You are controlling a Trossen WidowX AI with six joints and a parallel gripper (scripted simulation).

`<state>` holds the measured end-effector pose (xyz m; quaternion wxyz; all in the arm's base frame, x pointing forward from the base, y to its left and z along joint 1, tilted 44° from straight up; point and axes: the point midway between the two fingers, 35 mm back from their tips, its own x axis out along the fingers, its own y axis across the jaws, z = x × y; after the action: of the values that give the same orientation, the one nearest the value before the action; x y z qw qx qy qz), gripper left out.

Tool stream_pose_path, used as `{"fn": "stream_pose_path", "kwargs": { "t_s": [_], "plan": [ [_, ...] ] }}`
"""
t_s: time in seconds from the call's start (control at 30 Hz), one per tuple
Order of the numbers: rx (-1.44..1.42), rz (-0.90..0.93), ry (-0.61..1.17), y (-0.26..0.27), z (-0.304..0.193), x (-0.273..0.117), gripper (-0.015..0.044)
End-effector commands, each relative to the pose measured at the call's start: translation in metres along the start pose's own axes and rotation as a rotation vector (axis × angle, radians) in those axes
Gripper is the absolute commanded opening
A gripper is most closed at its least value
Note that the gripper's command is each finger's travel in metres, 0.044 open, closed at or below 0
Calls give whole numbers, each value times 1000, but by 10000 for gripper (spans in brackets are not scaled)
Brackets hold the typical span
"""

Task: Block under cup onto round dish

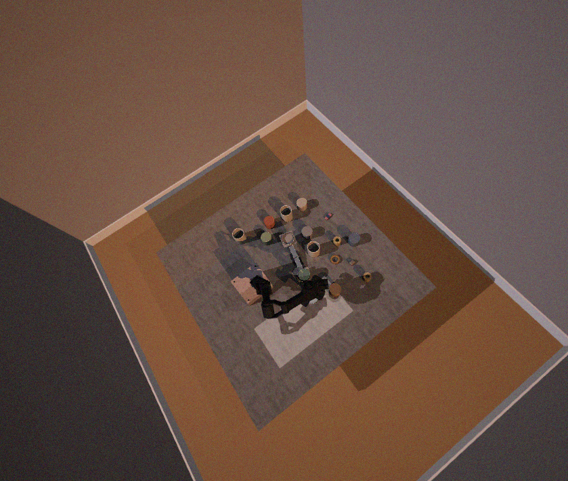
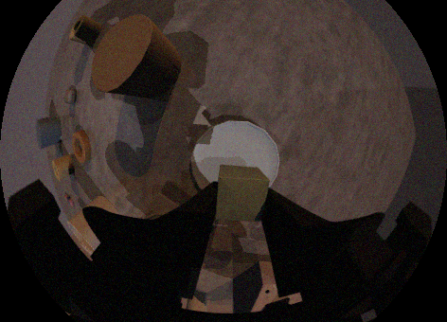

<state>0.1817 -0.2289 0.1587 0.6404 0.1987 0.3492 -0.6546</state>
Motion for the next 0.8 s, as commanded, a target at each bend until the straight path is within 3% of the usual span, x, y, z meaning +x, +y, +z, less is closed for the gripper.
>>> {"fn": "stream_pose_path", "kwargs": {
  "t_s": [0.0, 0.73, 0.77],
  "plan": [
    [-6, -3, 6, -1, -2, 19, 0],
    [-7, -3, 4, -2, -2, 42, 0],
    [-3, -5, 0, -2, -1, 38, 26]
  ]
}}
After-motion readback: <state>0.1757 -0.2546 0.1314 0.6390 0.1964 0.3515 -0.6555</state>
